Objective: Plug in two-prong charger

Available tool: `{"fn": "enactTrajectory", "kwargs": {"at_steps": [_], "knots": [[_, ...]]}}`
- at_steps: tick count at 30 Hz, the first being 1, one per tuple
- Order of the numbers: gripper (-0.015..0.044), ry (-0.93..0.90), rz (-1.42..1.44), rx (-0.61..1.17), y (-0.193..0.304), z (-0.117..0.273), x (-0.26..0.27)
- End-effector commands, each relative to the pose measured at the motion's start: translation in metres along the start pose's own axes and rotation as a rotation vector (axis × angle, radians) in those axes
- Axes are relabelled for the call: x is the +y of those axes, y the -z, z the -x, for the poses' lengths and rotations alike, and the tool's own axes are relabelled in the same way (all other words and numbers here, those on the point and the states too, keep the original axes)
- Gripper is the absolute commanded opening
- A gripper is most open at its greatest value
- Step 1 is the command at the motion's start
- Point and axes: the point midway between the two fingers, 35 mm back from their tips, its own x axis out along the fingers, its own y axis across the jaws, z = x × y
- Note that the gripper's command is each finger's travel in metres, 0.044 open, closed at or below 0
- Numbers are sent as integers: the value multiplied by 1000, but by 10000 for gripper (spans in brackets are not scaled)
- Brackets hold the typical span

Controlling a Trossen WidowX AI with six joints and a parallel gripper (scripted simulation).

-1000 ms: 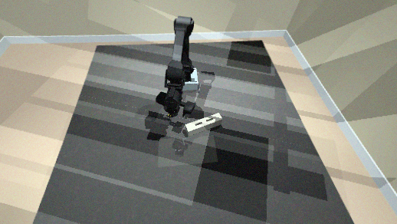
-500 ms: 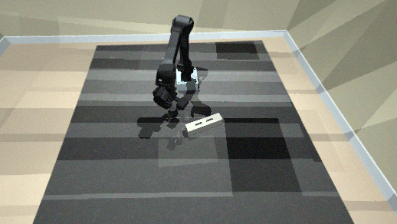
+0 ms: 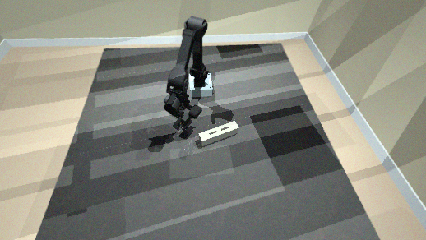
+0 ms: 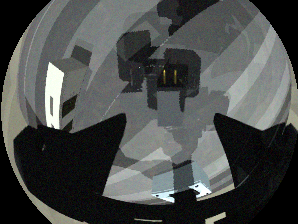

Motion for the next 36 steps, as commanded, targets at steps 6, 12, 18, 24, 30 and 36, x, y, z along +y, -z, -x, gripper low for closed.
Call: {"fn": "enactTrajectory", "kwargs": {"at_steps": [6,12,18,24,30,36], "knots": [[440,-2,5,15,1,-15,0],[440,-2,5,15,0,-25,0],[440,-2,5,15,0,-35,0],[440,-2,5,15,0,-45,0],[440,-2,5,15,0,-52,-1],[440,-2,5,15,0,-52,-1]]}}
